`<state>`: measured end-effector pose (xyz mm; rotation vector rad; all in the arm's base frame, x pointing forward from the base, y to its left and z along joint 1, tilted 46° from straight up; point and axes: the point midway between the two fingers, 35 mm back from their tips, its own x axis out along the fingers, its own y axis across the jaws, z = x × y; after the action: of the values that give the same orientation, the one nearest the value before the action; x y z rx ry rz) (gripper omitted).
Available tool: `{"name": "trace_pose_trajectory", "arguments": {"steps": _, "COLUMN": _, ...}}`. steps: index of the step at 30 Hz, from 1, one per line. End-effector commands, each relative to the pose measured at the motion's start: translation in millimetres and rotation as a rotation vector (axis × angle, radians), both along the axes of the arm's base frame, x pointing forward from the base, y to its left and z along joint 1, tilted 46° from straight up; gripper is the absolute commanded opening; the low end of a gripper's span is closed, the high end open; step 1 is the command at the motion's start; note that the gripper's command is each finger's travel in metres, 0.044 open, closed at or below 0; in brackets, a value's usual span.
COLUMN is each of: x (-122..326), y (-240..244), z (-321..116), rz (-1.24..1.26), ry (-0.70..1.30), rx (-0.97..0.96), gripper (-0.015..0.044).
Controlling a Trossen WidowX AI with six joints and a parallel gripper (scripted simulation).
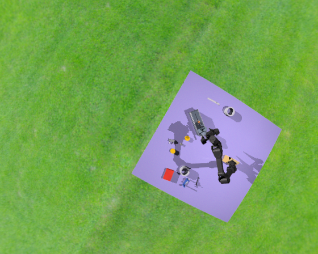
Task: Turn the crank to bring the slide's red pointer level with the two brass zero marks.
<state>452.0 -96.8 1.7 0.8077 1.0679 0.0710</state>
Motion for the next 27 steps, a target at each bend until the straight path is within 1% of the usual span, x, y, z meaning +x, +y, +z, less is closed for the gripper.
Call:
{"name": "trace_pose_trajectory", "arguments": {"steps": 1, "x": -10.9, "y": 11.8, "z": 10.8, "rz": -0.053, "ry": 0.028, "rx": -0.012, "gripper": 0.0440}}
{"name": "trace_pose_trajectory", "arguments": {"steps": 13, "x": -48.7, "y": 44.5, "z": 40.6, "rz": -0.223, "ry": 0.070, "rx": -0.032, "gripper": 0.0440}}
{"name": "trace_pose_trajectory", "arguments": {"steps": 16, "x": -50.5, "y": 45.7, "z": 41.6, "rz": -0.231, "ry": 0.071, "rx": -0.032, "gripper": 0.0440}}
{"name": "trace_pose_trajectory", "arguments": {"steps": 19, "x": -50.5, "y": 51.6, "z": 35.4, "rz": -0.231, "ry": 0.071, "rx": -0.032, "gripper": 0.0440}}
{"name": "trace_pose_trajectory", "arguments": {"steps": 27, "x": -54.9, "y": 85.2, "z": 2.4, "rz": -0.233, "ry": 0.071, "rx": -0.031, "gripper": 0.0440}}
